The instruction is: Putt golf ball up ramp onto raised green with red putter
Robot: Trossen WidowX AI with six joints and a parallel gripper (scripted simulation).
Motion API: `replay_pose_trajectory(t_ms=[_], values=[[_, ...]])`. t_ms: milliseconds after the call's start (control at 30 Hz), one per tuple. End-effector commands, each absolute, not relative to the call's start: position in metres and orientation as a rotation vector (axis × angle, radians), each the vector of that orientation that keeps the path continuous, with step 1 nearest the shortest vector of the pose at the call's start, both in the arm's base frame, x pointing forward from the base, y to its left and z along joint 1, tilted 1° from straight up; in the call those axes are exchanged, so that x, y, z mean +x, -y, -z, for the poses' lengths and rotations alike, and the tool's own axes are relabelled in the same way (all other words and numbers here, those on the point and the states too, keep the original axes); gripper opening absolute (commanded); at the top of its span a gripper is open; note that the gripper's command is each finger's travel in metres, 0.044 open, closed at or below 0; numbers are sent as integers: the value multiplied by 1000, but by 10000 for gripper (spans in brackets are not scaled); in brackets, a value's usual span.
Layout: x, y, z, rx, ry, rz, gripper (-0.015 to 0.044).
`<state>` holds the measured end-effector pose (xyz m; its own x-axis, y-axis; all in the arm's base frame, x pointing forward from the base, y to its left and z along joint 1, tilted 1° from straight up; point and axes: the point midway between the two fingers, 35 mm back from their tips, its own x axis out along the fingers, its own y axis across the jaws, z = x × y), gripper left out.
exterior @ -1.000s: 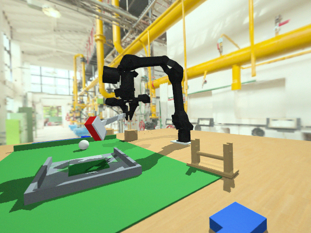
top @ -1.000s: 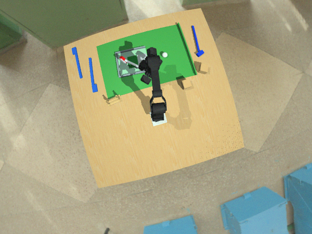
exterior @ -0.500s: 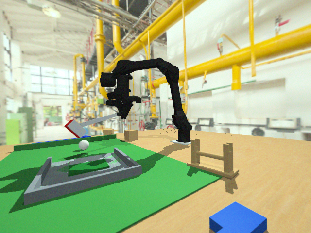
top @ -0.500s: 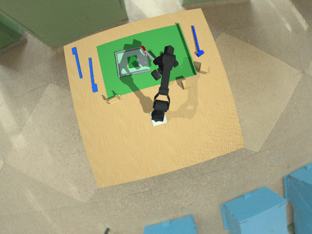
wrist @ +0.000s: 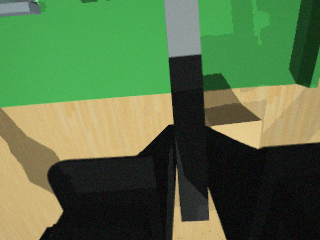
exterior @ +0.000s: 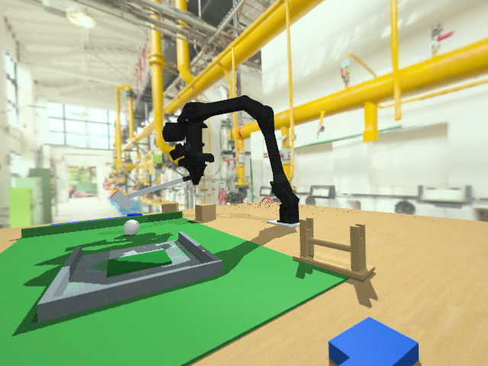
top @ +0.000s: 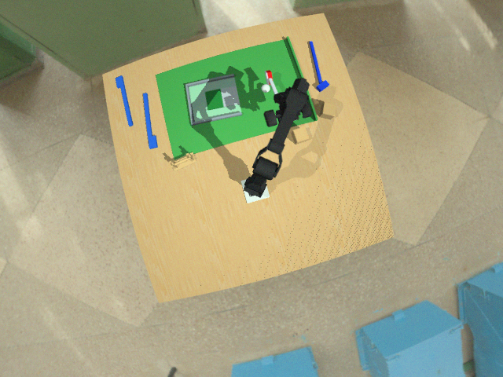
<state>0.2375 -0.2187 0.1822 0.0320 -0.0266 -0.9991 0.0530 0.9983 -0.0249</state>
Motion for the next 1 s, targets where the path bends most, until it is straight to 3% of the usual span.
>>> replay_pose_trajectory(t_ms=[0, 967], values=[[225, 236, -187, 80, -1536, 143, 0], [227, 239, -139, 80, -1536, 143, 0]])
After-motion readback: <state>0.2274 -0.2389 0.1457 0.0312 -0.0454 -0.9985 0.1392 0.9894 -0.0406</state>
